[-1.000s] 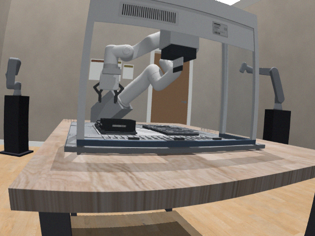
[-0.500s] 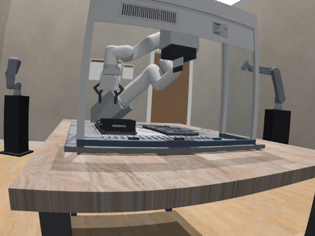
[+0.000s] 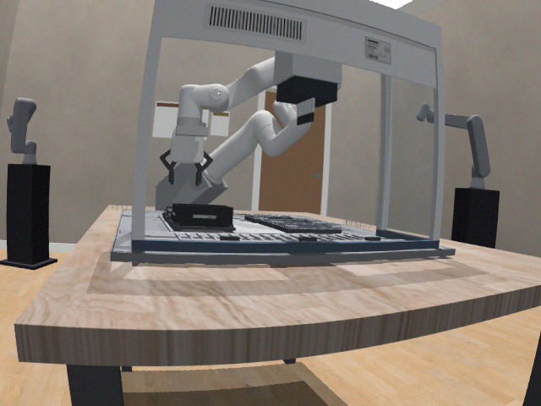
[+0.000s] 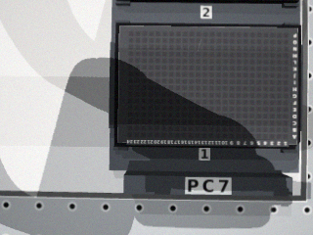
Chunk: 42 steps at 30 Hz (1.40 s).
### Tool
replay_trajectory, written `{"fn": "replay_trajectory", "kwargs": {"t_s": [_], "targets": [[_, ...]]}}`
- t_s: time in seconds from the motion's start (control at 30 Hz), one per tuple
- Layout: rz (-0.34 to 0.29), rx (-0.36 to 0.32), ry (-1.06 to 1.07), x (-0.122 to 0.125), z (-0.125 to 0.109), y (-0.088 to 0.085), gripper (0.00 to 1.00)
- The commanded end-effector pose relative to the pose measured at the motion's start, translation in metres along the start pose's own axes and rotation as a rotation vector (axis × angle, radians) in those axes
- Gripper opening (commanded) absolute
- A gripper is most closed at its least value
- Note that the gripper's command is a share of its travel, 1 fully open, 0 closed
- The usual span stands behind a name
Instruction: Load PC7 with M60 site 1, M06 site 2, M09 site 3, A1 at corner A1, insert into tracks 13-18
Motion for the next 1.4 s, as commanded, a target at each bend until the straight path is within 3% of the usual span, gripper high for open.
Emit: {"fn": "replay_trajectory", "kwargs": {"t_s": [0.0, 1.2, 1.37], "targets": [[-0.002, 0.002, -0.001, 0.001, 0.001, 0.009, 0.82], [-0.002, 0.002, -0.001, 0.001, 0.001, 0.062, 0.82], [-0.002, 0.002, -0.001, 0.001, 0.001, 0.063, 0.82]]}}
Point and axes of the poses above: the point where the finger pads meet when closed, its own y axis out along the fingers, its own x axis across the jaws, z = x × y, the point moved 6 cm from there along -y, back along the fingers, and after that the axes turned 2 degrees about -y, right-handed, at the moved point
